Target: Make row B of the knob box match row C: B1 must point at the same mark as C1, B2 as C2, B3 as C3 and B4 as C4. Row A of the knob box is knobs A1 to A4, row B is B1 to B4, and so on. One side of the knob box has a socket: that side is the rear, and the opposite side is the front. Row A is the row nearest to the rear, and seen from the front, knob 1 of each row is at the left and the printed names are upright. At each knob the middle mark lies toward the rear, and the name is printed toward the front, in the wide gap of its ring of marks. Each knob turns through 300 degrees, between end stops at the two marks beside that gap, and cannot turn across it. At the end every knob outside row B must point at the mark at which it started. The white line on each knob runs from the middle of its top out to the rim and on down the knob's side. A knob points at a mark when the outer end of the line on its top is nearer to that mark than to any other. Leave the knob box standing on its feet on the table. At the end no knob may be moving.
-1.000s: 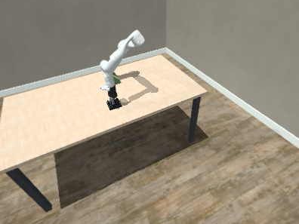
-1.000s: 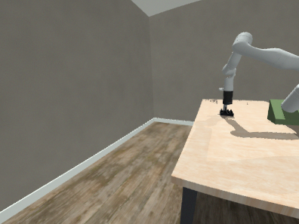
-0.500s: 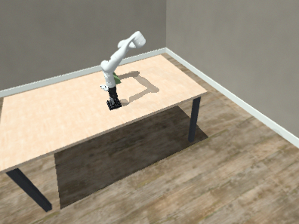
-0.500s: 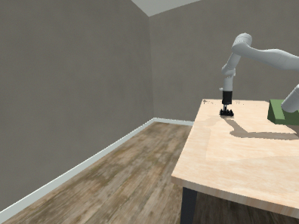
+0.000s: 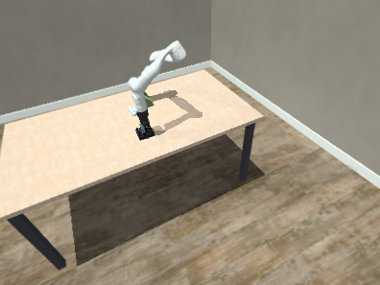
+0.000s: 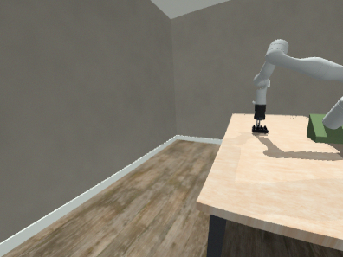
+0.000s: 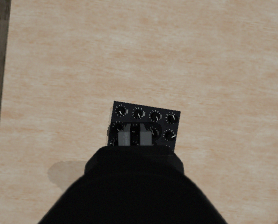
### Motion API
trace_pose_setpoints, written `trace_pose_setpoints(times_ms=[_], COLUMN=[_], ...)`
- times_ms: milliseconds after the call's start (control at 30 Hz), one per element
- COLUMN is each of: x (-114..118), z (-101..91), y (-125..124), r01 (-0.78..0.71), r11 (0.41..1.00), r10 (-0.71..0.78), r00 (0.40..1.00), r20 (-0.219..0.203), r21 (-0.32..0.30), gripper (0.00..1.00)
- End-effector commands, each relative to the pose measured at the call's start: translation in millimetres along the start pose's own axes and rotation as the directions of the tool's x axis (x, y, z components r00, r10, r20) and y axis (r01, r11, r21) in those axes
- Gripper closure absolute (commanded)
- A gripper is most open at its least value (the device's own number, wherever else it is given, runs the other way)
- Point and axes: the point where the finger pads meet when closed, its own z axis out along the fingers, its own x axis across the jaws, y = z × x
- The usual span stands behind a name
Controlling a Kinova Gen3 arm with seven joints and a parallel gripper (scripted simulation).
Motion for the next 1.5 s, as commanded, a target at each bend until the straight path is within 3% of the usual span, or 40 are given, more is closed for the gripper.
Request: trace_pose_setpoints(times_ms=[0, 700, 1467], x=[-0.4, -0.4, -0.4], z=[-0.2, -0.2, -0.2], y=[-0.1, -0.1, -0.1], r01=[-0.023, -0.166, -0.189], r11=[1.0, 0.986, 0.982], r10=[0.023, 0.166, 0.189], r00=[1.0, 0.986, 0.982], r20=[-0.001, -0.001, -0.001], r21=[0.001, 0.001, 0.001], gripper=[0.7, 0.7, 0.7])
